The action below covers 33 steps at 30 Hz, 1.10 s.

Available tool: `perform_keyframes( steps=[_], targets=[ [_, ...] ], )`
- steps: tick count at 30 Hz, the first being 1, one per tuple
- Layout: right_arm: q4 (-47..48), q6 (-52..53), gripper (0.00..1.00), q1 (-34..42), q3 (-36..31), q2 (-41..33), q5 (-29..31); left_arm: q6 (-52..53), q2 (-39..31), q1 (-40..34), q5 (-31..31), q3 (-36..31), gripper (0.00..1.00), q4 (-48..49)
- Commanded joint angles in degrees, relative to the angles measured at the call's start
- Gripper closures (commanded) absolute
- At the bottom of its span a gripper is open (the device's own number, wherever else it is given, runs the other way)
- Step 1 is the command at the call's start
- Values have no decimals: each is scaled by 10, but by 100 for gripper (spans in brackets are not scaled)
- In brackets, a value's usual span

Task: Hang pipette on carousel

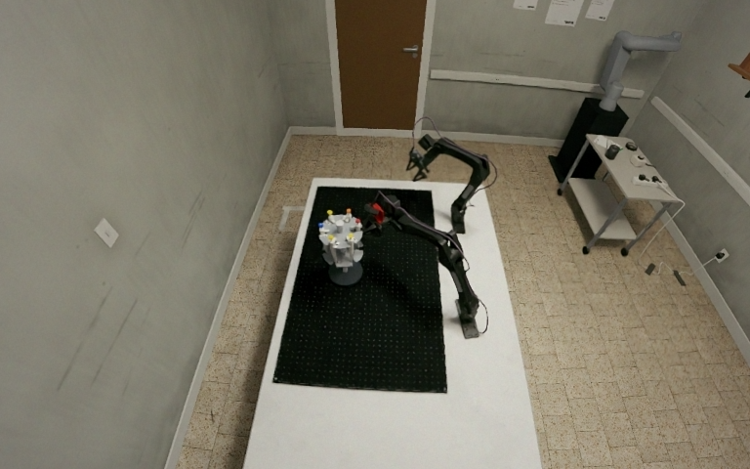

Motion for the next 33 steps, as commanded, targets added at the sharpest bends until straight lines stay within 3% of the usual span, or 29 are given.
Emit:
perform_keyframes(
  steps=[1, 33],
  targets=[
    [5, -3, 0, -5, 11, 4, -9, -9, 0, 3, -11, -6, 88, 14],
    [5, -3, 0, -5, 11, 4, -9, -10, 1, 3, -11, -13, 88, 20]
  ],
)
